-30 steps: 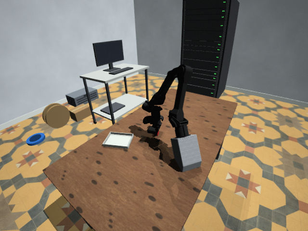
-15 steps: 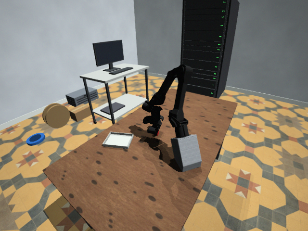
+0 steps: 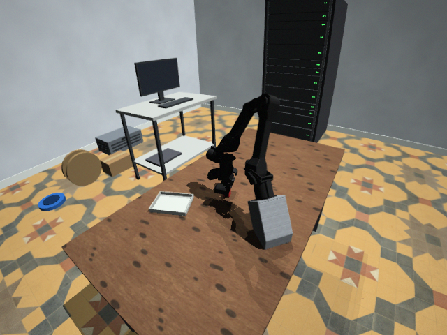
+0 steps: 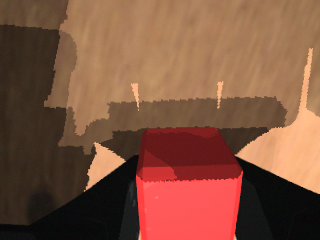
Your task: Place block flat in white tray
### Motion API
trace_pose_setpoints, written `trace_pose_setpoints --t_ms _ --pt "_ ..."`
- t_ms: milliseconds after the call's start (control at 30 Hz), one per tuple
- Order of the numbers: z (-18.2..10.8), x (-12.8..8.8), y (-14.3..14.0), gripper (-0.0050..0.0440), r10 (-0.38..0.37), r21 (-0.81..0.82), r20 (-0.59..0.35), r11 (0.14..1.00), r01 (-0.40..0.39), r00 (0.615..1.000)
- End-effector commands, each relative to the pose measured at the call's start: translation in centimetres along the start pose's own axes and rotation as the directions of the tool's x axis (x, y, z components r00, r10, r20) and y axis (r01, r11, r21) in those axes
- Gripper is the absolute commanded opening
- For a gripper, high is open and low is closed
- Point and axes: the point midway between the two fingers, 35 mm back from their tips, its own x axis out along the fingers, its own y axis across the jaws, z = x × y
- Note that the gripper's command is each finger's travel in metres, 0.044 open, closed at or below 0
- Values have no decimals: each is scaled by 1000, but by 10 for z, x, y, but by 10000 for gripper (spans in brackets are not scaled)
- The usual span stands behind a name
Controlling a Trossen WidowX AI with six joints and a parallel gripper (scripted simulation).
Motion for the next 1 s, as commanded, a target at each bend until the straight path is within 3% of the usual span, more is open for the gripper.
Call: trace_pose_setpoints --t_ms 0,700,967 --pt "4 -6 -2 0 -6 5 17 1000 5 1000" --pt "3 -57 -2 0 -6 5 17 1000 5 1000" --pt "3 -63 -2 0 -6 5 17 1000 5 1000"
